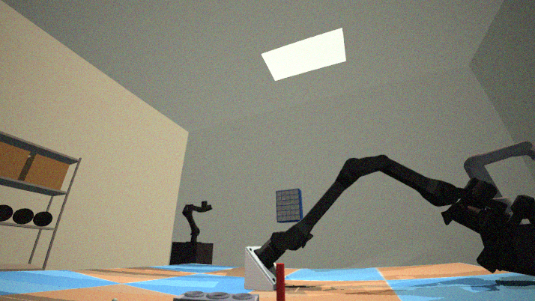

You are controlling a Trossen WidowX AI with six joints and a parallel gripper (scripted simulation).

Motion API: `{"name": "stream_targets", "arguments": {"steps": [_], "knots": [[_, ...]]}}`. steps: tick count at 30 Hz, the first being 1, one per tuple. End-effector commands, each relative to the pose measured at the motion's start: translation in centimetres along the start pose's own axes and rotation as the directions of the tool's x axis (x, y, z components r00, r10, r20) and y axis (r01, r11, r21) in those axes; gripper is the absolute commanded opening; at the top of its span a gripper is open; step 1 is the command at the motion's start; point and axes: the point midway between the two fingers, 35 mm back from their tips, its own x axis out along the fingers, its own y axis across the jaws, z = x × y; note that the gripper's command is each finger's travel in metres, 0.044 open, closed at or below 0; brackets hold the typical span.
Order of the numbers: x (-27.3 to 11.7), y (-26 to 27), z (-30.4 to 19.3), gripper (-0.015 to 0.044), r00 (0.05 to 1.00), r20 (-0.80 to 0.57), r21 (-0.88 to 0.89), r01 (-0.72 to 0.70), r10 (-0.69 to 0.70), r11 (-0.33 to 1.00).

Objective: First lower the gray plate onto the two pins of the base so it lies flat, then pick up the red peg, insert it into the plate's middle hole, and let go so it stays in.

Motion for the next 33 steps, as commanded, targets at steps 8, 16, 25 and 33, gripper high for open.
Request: {"name": "stream_targets", "arguments": {"steps": [8,16,25,33], "knots": [[7.8,-2.0,14.8,0.044,0.954,0.269,-0.281,0.206,-0.129,0.937],[10.2,-5.4,24.4,0.044,0.864,0.408,-0.347,0.445,-0.294,0.826],[9.1,-11.3,36.9,0.044,0.657,0.468,-0.253,0.74,-0.591,0.623],[3.0,-16.2,47.6,0.044,0.434,0.339,-0.044,0.893,-0.835,0.447]]}}
